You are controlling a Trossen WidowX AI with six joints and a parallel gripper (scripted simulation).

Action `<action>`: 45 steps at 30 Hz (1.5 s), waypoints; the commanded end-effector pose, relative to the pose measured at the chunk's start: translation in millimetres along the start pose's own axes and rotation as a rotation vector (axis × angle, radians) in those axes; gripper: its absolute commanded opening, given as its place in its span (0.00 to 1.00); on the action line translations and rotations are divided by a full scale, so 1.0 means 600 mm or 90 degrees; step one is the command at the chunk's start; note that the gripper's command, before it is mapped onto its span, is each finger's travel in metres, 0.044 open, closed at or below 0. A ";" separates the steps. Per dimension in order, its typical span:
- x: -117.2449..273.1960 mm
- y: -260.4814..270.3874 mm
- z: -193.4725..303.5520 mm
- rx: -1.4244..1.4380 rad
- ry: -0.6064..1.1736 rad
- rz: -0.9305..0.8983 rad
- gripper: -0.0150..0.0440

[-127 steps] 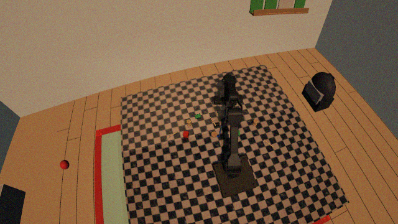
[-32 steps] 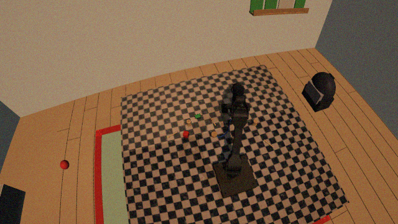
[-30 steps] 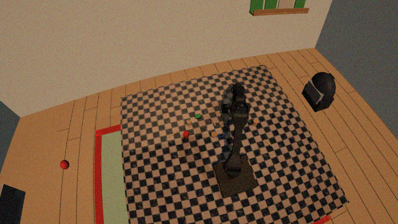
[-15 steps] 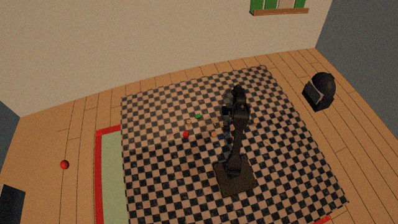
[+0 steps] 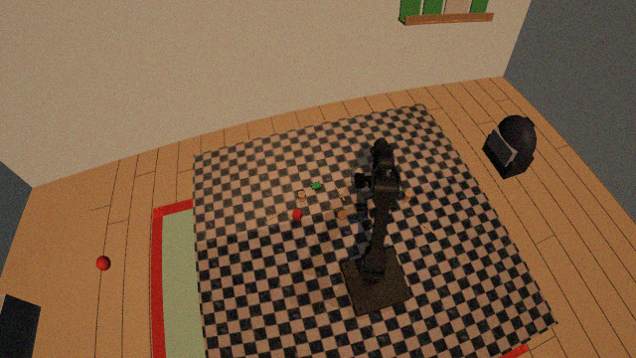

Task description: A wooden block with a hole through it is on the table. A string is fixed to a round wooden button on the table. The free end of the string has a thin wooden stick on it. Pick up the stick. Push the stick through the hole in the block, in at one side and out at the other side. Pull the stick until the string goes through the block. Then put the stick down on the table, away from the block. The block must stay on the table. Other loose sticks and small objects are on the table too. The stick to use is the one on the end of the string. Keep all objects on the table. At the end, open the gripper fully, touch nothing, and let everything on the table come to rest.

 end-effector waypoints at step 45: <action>-0.001 0.017 -0.084 0.001 0.000 -0.002 0.25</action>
Point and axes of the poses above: the point midway between the two fingers, 35 mm back from their tips, its own x axis back along the fingers, its own y axis across the jaws, z = x × y, the point moved 4 cm from there along x, back along the fingers, and after that the axes turned 10 degrees about -x, right-handed, at the moved point
